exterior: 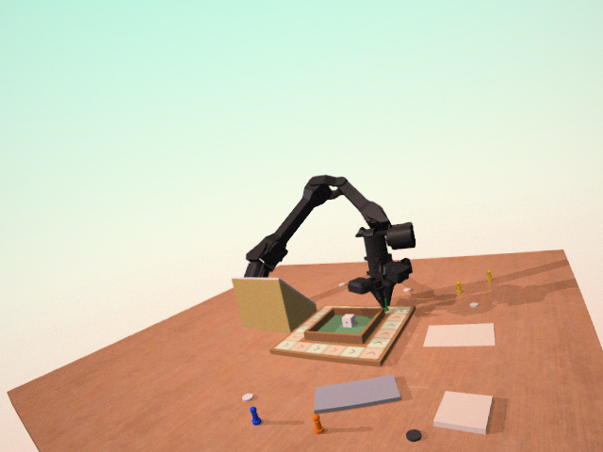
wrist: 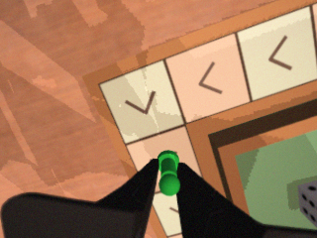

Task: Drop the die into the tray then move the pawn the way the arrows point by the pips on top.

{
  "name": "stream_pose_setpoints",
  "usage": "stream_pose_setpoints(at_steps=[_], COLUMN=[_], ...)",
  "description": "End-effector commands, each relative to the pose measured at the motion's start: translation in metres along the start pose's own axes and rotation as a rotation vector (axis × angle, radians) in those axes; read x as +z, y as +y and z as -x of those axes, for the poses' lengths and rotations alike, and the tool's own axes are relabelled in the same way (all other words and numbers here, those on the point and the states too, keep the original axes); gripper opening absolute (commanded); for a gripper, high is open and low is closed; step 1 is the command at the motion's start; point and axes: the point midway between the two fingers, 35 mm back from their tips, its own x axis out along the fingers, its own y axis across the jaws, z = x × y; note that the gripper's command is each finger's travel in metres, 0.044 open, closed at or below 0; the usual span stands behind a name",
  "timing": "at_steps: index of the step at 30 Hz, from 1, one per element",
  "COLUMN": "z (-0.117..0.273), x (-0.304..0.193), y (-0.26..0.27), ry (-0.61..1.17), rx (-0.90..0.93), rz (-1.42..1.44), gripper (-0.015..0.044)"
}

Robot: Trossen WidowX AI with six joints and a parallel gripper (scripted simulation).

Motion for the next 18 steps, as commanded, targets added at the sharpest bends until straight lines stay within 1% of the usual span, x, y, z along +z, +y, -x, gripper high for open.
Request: stream_pose_setpoints(at_steps=[1,4,8,18], z=[-0.002,-0.002,0.002,0.070], x=[0.000,0.000,0.001,0.007], y=[-0.001,-0.001,-0.001,0.003], ry=[0.005,0.005,0.004,0.000], rx=[-0.001,-0.001,-0.002,-0.010], rz=[-0.004,-0.004,-0.004,-0.004], gripper=[0.0016,0.0000,0.0000,0.0000])
